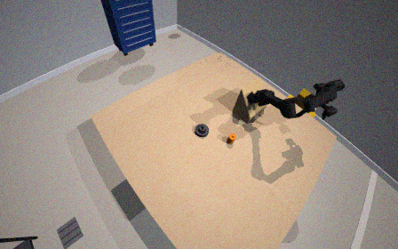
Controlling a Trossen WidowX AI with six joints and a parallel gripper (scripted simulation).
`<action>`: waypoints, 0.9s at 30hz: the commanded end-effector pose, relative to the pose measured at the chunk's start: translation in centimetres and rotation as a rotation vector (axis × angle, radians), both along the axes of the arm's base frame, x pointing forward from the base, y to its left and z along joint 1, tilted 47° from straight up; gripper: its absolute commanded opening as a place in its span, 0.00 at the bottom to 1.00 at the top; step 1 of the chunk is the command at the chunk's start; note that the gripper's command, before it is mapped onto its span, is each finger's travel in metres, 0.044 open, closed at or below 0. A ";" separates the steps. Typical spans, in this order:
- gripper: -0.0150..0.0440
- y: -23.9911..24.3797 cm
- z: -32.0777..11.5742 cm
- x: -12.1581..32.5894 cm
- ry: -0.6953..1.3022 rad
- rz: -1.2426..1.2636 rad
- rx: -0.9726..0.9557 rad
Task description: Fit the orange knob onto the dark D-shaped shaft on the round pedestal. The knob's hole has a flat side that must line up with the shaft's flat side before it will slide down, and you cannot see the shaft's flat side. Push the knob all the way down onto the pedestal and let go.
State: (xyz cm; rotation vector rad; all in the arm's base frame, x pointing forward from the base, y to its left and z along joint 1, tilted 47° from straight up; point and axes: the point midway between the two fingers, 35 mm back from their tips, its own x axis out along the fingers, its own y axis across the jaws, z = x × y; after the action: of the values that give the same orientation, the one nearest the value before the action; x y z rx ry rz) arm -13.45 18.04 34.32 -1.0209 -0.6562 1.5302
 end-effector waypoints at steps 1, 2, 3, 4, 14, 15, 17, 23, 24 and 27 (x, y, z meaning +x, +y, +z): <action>0.98 0.0 0.0 0.0 0.000 0.000 0.000; 1.00 0.1 -0.1 0.1 -0.002 -0.005 -0.004; 1.00 0.4 -0.3 0.3 -0.007 -0.020 -0.015; 1.00 1.0 -0.7 0.7 -0.015 -0.045 -0.033; 1.00 6.1 -6.0 7.1 -0.023 -0.350 -0.288; 1.00 6.5 -6.5 7.9 -0.011 -0.380 -0.316; 1.00 7.1 -7.7 9.5 0.017 -0.442 -0.371; 1.00 8.1 -11.2 14.6 0.128 -0.624 -0.535; 1.00 8.1 -11.8 15.5 0.148 -0.653 -0.563; 1.00 7.9 -13.6 18.1 0.220 -0.737 -0.644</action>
State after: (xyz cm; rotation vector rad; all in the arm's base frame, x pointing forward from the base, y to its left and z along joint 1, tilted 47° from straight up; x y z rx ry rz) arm 1.74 26.13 23.13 -1.3366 0.2098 1.1984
